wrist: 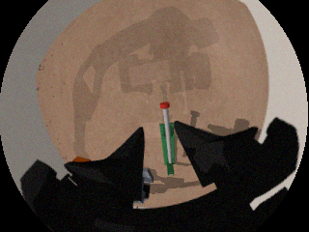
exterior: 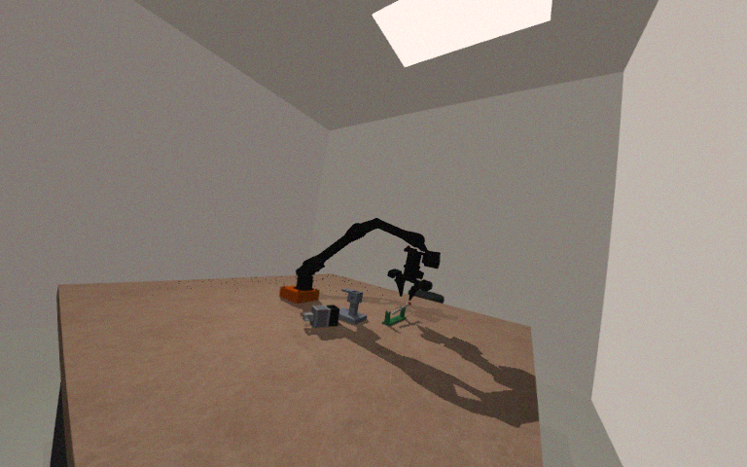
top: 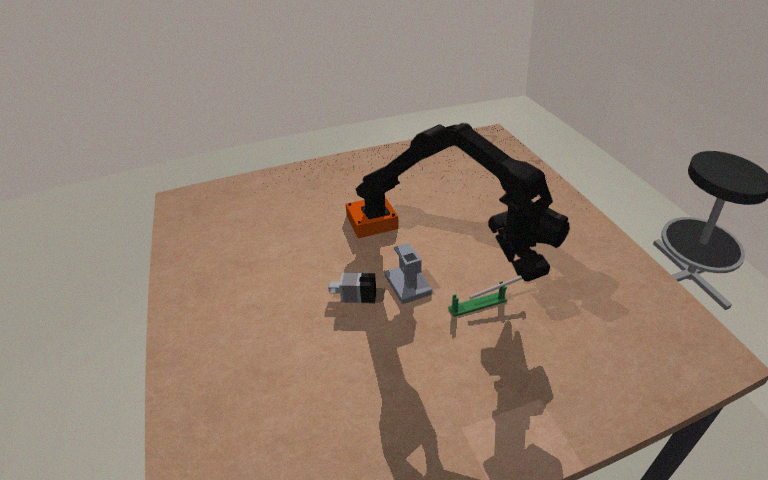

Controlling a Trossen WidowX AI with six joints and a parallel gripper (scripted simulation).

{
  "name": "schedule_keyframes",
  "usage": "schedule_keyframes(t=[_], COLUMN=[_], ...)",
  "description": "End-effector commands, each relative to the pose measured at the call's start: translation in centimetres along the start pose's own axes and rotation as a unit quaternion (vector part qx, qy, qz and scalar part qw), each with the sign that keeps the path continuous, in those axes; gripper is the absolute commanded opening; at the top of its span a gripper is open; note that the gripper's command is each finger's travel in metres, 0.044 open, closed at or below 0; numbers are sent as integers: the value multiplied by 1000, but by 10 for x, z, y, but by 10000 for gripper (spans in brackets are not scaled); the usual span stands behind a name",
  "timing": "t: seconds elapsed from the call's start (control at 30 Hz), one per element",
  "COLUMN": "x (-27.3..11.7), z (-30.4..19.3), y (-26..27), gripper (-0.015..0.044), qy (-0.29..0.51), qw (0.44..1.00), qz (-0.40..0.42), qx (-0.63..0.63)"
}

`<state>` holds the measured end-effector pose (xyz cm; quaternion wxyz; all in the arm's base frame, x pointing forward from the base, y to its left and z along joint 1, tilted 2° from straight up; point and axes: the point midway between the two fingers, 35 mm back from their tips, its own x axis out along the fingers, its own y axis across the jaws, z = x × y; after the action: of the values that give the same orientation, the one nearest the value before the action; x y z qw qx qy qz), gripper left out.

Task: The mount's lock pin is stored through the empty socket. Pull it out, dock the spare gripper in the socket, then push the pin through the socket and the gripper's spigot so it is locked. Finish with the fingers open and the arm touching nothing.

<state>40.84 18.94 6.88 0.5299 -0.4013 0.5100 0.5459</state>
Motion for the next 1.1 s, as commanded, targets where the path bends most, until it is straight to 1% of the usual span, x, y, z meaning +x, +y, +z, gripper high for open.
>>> schedule_keyframes(t=[0.0, 0.13, 0.17, 0.3, 0.37, 0.5, 0.57, 0.77, 0.87, 1.07], x=[-11, -20, -12, -12, -22, -73, -81, -79, -64, -15], z=[1, 3, 1, 1, -5, -43, -50, -50, -52, -62], y=[1, 3, 2, 2, 1, 1, 1, 1, -3, -9], gripper=[200, 200, 226, 331, 279, 180, 180, 180, 180, 180], qy=[0, 1, 1, 1, 1, 5, 7, 7, 7, 7], qw=[1000, 1000, 1000, 1000, 1000, 998, 998, 998, 998, 998], qz=[0, 1, 2, 2, -7, -57, -66, -66, -66, -66], qx=[0, 1, 1, 1, -2, -14, -16, -16, -16, -16])
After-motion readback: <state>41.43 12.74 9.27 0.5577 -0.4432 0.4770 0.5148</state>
